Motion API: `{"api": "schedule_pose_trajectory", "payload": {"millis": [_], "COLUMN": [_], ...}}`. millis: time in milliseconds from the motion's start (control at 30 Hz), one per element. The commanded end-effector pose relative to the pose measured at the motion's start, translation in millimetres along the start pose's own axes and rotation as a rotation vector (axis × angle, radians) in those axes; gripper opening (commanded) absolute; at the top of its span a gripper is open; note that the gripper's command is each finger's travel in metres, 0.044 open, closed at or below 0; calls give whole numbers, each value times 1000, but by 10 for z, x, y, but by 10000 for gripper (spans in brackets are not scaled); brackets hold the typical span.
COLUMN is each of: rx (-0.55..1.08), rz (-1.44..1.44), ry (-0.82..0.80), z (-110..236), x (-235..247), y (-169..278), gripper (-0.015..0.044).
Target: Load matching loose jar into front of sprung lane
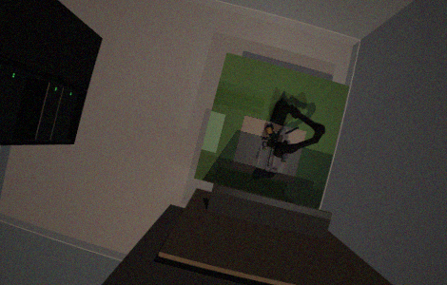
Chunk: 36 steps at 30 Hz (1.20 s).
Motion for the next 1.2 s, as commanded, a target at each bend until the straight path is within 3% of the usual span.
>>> {"api": "schedule_pose_trajectory", "payload": {"millis": [0, 1167], "rx": [-16, -16], "rz": [9, 9], "ry": [-5, -5], "z": [-12, -72], "x": [2, 10], "y": [-25, 19], "gripper": [0, 0]}}
Point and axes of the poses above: the point midway between the two fingers, 35 mm back from their tips, its own z axis back along the fingers, its own x axis across the jaws, y = z × x, the point moved 8 cm from there along z, back along the fingers, and after that the axes turned 10 degrees about z, right-handed, at the moved point
